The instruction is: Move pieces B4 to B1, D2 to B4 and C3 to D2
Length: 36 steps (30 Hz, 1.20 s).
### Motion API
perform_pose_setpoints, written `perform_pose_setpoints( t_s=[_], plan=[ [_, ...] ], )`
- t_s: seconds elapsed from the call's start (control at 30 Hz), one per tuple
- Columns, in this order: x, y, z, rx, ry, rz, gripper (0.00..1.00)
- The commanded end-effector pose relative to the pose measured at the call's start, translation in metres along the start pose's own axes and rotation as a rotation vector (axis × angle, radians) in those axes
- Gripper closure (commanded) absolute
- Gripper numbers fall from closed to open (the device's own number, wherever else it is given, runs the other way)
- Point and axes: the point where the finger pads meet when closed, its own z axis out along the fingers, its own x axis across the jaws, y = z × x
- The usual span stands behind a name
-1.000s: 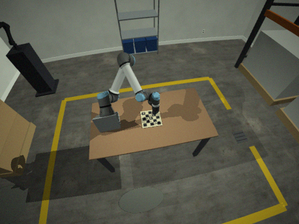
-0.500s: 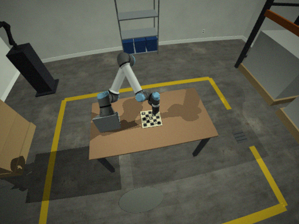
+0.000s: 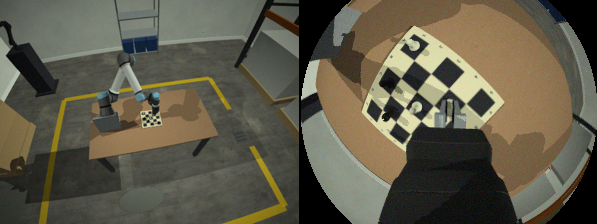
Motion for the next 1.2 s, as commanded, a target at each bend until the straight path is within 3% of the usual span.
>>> perform_pose_setpoints(
  t_s=[0.0, 0.2, 0.5, 0.63, 1.17],
  plan=[
    [0.000, 0.000, -0.005, -0.001, 0.001, 0.000, 1.00],
    [0.000, 0.000, -0.021, -0.001, 0.001, 0.000, 1.00],
    [0.000, 0.000, -0.079, -0.001, 0.001, 0.000, 1.00],
    [0.000, 0.000, -0.095, -0.001, 0.001, 0.000, 1.00],
    [-0.002, -0.001, -0.101, -0.002, 0.001, 0.015, 1.00]
  ],
)
